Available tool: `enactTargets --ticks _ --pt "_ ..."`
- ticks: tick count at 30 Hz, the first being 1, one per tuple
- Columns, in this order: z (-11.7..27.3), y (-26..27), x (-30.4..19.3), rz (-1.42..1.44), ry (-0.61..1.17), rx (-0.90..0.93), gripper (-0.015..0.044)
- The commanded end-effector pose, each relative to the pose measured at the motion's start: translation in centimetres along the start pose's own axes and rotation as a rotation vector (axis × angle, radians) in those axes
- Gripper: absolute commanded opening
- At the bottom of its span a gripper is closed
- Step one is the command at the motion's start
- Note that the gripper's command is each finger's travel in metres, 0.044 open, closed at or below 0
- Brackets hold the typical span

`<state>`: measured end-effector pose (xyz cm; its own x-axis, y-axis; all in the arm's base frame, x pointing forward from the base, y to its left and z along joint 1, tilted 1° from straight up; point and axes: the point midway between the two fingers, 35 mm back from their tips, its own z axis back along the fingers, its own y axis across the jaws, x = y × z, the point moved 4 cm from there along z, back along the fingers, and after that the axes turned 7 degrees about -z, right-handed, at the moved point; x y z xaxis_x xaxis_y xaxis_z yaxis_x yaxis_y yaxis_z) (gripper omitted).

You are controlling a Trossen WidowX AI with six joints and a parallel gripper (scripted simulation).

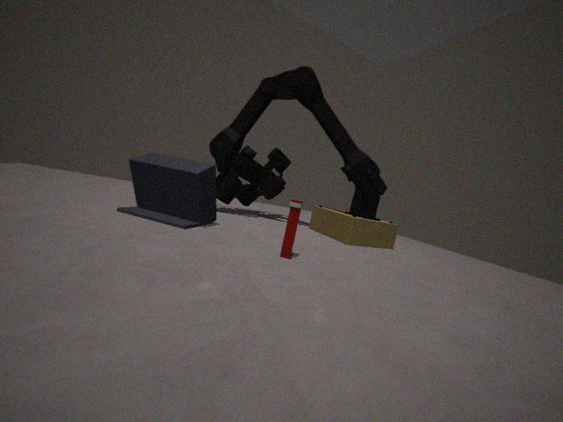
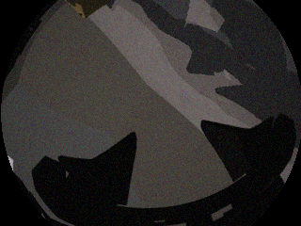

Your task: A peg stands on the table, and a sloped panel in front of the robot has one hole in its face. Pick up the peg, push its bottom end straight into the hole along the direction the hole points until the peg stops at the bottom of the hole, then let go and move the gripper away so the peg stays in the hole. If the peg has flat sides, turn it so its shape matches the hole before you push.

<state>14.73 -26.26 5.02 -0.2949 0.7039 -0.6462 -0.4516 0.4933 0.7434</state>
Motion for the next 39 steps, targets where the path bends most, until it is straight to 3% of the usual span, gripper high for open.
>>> enactTargets --ticks 1,39 --pt "0.1 0.0 0.0 -0.001 -0.001 -0.002 0.0426" --pt "15.4 2.3 4.4 -0.021 -0.208 -0.492 0.0440"
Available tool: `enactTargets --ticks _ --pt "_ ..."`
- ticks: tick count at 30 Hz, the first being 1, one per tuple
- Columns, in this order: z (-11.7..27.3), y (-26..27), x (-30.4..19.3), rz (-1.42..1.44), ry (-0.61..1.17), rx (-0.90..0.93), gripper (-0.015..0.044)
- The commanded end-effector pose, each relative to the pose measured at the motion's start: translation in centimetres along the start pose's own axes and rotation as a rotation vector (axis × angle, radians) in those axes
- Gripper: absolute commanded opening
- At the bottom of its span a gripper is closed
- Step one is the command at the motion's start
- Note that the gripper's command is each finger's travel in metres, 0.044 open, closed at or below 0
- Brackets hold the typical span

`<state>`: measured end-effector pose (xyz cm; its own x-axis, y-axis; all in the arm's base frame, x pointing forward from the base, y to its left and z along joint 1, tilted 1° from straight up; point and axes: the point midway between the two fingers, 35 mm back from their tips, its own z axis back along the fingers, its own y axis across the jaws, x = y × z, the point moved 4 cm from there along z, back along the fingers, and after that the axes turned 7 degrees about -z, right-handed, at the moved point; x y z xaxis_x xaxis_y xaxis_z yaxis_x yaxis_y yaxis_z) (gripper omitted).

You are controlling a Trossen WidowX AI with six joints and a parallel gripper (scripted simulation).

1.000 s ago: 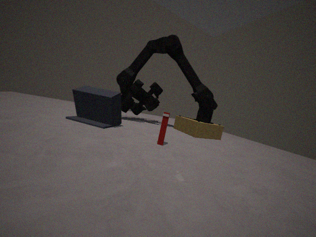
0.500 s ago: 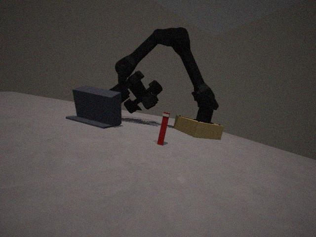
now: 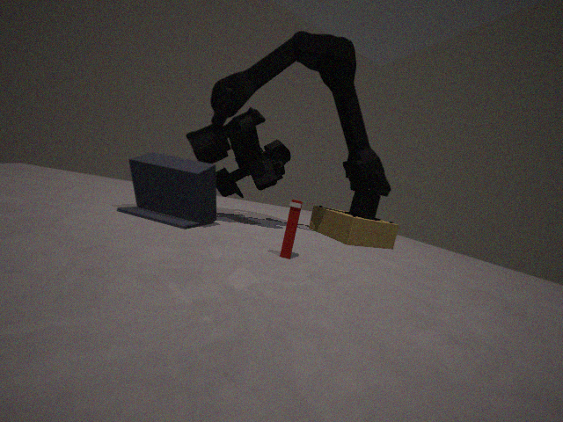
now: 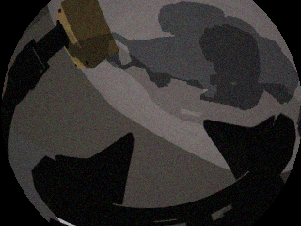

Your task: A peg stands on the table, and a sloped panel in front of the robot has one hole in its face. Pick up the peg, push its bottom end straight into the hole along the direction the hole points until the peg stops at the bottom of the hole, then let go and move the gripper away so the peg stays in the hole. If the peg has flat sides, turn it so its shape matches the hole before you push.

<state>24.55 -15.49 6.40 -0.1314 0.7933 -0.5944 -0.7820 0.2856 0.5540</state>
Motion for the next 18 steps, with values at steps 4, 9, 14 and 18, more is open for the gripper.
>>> enactTargets --ticks 4,9,14,18 --pt "2.8 -0.3 2.0 0.038 -0.050 -0.118 0.0440" --pt "4.9 -0.4 3.5 0.079 -0.094 -0.201 0.0440" --pt "6.9 -0.3 5.0 0.128 -0.138 -0.286 0.0440" --pt "8.6 -0.1 6.3 0.172 -0.172 -0.356 0.0440"
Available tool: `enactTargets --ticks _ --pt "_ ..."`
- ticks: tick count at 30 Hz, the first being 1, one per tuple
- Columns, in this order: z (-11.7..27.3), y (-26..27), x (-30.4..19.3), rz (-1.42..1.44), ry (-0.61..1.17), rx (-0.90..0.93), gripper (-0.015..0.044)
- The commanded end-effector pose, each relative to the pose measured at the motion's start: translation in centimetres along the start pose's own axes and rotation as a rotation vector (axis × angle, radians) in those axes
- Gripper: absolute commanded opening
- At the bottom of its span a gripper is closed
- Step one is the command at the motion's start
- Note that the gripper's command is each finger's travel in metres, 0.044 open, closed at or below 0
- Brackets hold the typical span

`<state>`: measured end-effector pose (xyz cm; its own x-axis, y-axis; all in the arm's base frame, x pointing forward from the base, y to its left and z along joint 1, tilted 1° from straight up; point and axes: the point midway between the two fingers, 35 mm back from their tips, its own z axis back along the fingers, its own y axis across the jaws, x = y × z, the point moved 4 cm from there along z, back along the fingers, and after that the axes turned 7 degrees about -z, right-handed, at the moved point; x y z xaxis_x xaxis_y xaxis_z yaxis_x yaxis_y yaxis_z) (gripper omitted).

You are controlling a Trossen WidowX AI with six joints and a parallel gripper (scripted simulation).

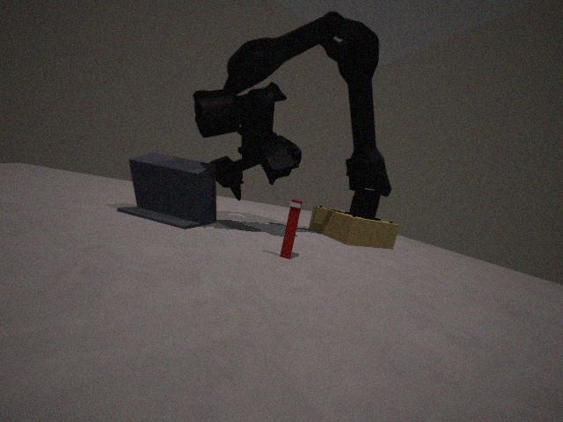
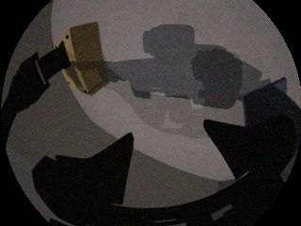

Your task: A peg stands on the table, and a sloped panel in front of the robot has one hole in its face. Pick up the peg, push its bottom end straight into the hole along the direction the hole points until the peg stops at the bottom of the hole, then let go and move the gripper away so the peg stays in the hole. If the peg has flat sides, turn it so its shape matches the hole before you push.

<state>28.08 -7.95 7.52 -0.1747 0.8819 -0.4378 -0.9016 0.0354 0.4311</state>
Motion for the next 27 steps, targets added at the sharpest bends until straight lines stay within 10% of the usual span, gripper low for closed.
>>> enactTargets --ticks 1,27 --pt "1.8 -0.8 2.0 0.053 -0.049 -0.097 0.0440" --pt "12.5 -0.6 12.7 0.467 -0.300 -0.562 0.0440"
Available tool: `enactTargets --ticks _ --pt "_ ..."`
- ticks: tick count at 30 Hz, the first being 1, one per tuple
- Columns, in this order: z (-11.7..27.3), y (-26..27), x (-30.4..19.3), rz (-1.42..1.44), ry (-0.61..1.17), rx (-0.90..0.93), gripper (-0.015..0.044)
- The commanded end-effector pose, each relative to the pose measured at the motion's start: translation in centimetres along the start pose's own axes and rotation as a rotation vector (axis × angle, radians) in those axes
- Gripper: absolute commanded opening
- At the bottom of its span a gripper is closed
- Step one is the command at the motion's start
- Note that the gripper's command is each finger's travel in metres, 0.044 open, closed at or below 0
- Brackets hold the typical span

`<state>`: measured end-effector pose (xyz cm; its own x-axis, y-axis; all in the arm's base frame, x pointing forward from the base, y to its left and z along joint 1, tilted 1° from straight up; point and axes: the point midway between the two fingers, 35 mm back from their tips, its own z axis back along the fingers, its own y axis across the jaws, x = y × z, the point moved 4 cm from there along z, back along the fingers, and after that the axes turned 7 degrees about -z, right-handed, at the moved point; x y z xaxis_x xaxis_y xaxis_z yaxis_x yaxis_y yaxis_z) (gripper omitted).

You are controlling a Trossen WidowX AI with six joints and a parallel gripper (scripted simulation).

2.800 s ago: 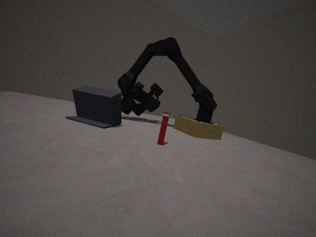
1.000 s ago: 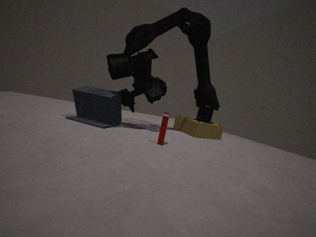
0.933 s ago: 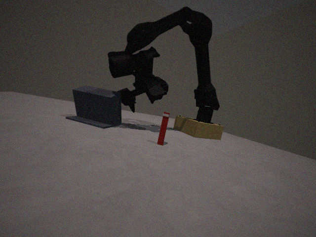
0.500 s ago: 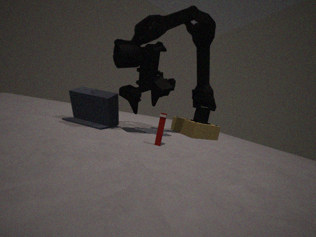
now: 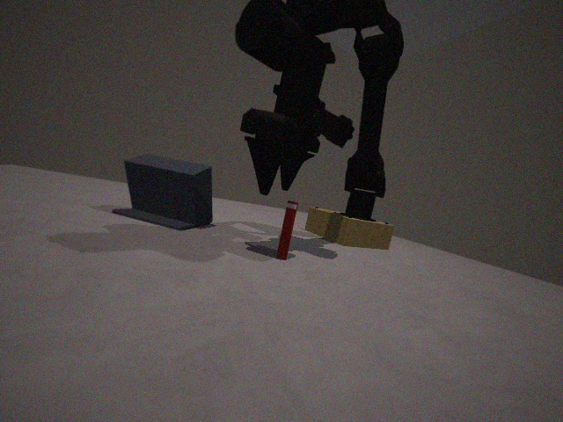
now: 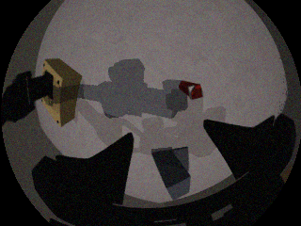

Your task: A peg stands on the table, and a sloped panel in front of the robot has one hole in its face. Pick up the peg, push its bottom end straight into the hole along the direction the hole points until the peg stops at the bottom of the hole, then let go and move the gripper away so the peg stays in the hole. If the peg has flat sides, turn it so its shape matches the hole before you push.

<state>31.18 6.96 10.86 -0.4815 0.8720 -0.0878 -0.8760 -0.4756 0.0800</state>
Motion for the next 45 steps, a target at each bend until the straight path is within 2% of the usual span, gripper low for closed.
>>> enactTargets --ticks 1,13,45 --pt "1.3 -1.4 2.2 0.092 -0.052 -0.082 0.0440" --pt "1.7 -2.0 3.5 0.144 -0.080 -0.126 0.0440" --pt "-3.4 -2.6 4.0 0.144 -0.080 -0.125 0.0440"
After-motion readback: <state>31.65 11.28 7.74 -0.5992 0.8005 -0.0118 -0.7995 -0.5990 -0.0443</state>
